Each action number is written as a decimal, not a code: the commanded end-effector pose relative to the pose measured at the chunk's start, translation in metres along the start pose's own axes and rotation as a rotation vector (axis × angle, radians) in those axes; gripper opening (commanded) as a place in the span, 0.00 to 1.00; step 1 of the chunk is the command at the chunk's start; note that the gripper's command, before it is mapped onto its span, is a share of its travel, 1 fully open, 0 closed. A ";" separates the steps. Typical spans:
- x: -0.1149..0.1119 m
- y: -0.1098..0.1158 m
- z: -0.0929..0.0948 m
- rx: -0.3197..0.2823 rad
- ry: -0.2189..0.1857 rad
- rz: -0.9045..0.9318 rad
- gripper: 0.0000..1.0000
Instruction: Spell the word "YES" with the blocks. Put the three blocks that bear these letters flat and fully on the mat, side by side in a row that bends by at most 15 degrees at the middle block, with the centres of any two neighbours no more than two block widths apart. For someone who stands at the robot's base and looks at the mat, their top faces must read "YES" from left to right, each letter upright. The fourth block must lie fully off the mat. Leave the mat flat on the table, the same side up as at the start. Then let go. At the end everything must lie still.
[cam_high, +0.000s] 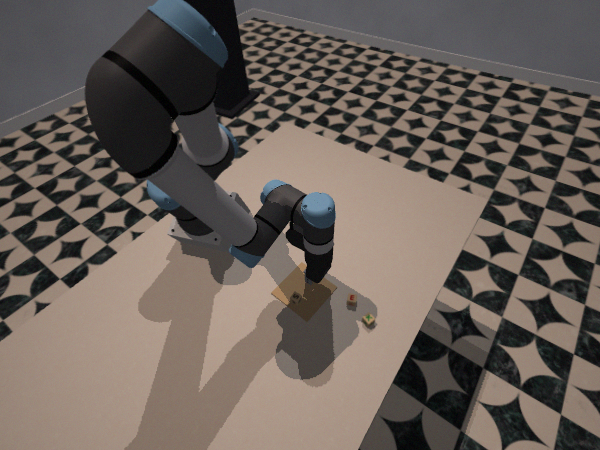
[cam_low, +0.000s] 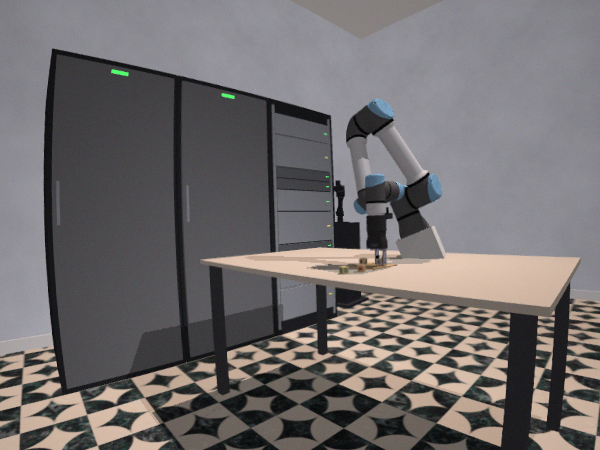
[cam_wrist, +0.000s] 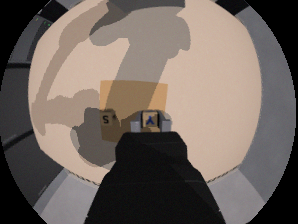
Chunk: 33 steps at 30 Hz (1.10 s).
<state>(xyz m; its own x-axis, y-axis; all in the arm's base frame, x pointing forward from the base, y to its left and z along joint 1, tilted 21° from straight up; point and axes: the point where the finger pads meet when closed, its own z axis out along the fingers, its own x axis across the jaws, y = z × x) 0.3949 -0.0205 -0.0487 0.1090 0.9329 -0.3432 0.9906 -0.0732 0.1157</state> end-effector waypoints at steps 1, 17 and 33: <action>0.000 -0.001 0.001 0.001 0.001 0.001 0.49; 0.000 -0.001 0.004 0.002 0.001 0.000 0.49; 0.000 -0.001 0.004 0.002 0.001 0.000 0.49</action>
<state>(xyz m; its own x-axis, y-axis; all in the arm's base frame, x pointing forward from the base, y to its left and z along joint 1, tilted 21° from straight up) 0.3955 -0.0217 -0.0512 0.1096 0.9328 -0.3432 0.9904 -0.0733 0.1172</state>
